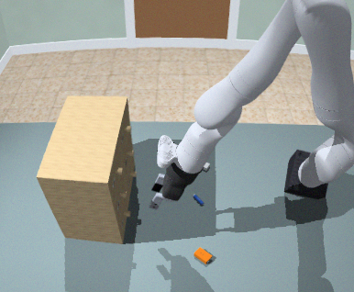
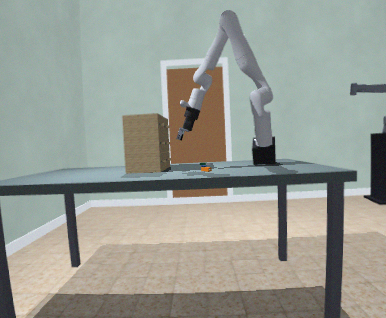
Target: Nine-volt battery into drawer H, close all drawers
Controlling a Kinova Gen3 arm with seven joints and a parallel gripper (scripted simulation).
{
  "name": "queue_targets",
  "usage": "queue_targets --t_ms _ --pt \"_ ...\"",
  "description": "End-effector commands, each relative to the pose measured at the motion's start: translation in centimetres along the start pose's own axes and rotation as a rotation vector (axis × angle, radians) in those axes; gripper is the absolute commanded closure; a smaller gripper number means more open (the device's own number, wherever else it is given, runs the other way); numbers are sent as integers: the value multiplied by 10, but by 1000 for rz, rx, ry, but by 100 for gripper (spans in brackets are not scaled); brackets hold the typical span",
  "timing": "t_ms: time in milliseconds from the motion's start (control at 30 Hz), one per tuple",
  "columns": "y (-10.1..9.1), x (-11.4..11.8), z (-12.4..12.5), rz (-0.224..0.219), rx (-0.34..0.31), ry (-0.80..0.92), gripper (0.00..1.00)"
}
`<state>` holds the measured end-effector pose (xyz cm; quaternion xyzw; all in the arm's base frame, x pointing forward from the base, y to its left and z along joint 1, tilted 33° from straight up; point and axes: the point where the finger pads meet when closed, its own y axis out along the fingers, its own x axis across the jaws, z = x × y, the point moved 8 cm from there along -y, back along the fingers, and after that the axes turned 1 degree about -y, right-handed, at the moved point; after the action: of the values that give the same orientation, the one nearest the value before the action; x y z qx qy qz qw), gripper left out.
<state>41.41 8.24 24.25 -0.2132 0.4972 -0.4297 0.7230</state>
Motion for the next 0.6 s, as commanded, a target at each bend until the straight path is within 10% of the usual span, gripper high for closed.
queue_targets --t_ms 0,567 --pt "-4 -6 5 -15 -10 -25 0" --pt "-19 -6 10 -14 -111 -24 0"
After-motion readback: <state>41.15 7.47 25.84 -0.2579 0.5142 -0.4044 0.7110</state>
